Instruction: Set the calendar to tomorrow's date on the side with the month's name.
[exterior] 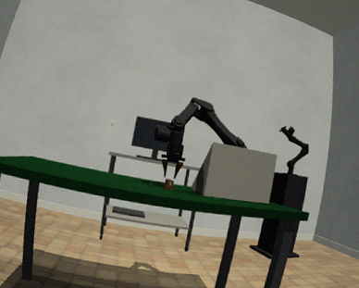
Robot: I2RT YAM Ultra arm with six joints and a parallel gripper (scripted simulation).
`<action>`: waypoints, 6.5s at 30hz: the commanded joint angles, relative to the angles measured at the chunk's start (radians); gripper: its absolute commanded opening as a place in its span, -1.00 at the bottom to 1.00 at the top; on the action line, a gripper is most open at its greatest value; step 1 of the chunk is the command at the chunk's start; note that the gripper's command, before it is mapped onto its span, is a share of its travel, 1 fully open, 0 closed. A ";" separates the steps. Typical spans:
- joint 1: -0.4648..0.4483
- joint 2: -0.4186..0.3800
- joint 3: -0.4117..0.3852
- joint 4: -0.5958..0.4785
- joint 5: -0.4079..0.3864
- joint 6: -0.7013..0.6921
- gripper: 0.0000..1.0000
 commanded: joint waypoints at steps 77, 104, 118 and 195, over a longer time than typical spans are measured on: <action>-0.048 0.046 -0.026 0.126 0.004 -0.071 -0.49; -0.047 0.045 -0.026 0.124 0.004 -0.070 -0.49; 0.091 -0.069 0.067 -0.200 -0.012 0.111 -0.49; 0.018 -0.206 0.093 -0.301 -0.006 0.906 -0.49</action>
